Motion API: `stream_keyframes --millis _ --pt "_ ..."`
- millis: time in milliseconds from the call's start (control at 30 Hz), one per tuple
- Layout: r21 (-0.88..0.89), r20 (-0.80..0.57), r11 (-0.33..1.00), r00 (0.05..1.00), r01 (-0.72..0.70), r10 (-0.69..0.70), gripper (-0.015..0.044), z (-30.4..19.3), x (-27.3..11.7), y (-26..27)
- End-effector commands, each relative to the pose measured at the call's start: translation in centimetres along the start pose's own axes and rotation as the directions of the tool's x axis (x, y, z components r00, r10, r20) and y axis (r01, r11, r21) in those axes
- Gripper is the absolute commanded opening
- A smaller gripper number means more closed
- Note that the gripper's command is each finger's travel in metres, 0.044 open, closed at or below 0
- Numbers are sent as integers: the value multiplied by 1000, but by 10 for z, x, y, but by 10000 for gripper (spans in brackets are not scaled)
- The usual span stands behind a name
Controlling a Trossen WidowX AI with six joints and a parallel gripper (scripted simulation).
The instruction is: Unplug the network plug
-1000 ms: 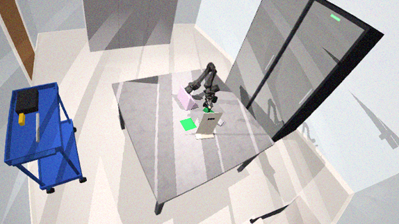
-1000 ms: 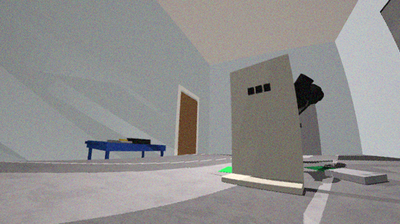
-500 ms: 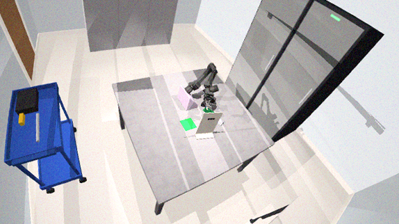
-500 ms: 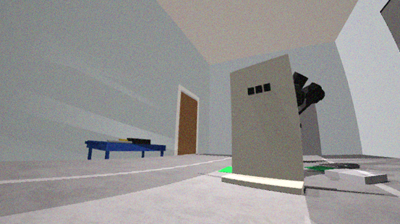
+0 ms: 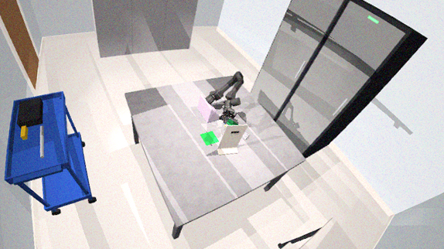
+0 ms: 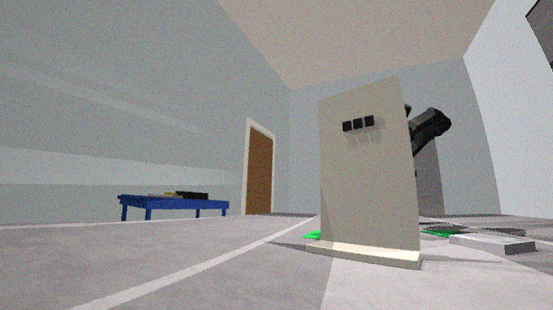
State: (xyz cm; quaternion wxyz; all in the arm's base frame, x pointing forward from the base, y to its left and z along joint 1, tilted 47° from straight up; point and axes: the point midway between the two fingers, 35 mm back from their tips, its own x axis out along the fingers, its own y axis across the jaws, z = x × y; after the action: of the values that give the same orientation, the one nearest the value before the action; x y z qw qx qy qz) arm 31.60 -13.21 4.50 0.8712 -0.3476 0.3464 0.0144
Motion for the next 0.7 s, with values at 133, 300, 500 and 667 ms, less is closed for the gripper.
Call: stream_keyframes --millis 133,300,500,667 --pt "-35 11 994 994 -107 108 0 -11 14 15" --pt "-50 20 983 984 -175 176 0 -18 22 27" --pt "-63 36 966 966 -252 255 0 -27 29 42" --pt "-71 54 947 947 -313 317 0 -34 34 54"
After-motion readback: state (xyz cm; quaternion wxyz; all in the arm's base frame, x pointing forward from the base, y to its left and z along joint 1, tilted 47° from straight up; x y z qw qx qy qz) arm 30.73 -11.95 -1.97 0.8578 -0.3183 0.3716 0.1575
